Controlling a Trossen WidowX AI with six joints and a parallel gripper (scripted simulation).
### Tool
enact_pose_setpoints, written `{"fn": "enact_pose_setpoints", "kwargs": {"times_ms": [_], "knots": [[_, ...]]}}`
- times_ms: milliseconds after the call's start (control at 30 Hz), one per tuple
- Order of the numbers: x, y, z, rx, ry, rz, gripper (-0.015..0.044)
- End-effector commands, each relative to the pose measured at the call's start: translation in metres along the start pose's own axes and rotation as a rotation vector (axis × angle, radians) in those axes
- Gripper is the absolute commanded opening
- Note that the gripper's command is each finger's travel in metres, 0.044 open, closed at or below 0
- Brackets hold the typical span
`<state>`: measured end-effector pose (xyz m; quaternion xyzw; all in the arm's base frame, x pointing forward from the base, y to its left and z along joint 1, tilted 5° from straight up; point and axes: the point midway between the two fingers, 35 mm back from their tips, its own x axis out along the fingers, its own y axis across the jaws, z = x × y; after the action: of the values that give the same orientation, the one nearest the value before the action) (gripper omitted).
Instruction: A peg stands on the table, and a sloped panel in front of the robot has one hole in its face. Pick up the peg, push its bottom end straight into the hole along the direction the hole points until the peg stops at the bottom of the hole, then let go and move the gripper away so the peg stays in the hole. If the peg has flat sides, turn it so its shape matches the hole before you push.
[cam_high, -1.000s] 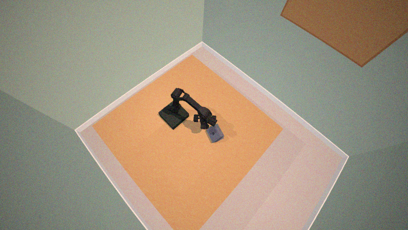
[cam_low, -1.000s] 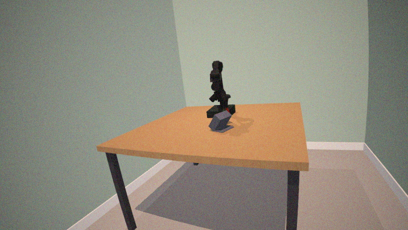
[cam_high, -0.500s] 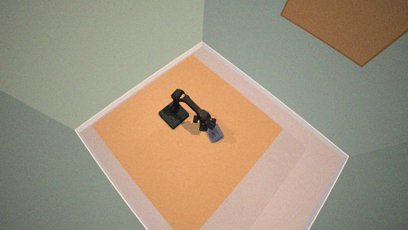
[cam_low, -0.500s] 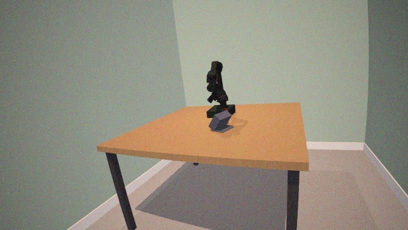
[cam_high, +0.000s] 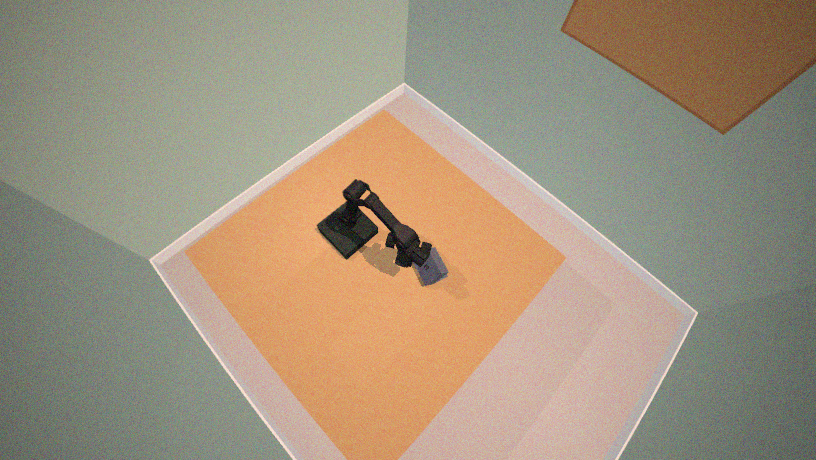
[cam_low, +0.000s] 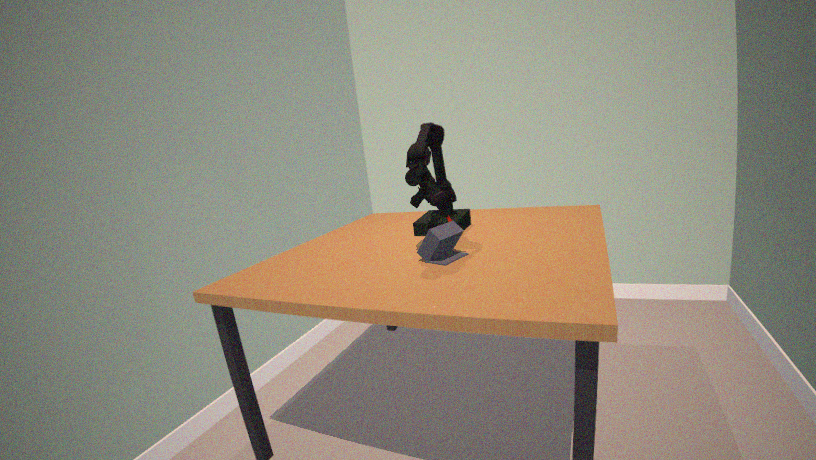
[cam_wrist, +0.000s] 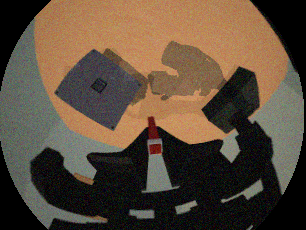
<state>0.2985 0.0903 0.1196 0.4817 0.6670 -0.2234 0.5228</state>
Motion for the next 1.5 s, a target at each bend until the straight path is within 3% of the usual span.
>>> {"fn": "enact_pose_setpoints", "kwargs": {"times_ms": [0,1467], "knots": [[-0.001,0.001,0.003,0.030,0.015,0.009,0.0000],[-0.027,0.010,0.047,0.332,0.181,0.165,0.0000]]}}
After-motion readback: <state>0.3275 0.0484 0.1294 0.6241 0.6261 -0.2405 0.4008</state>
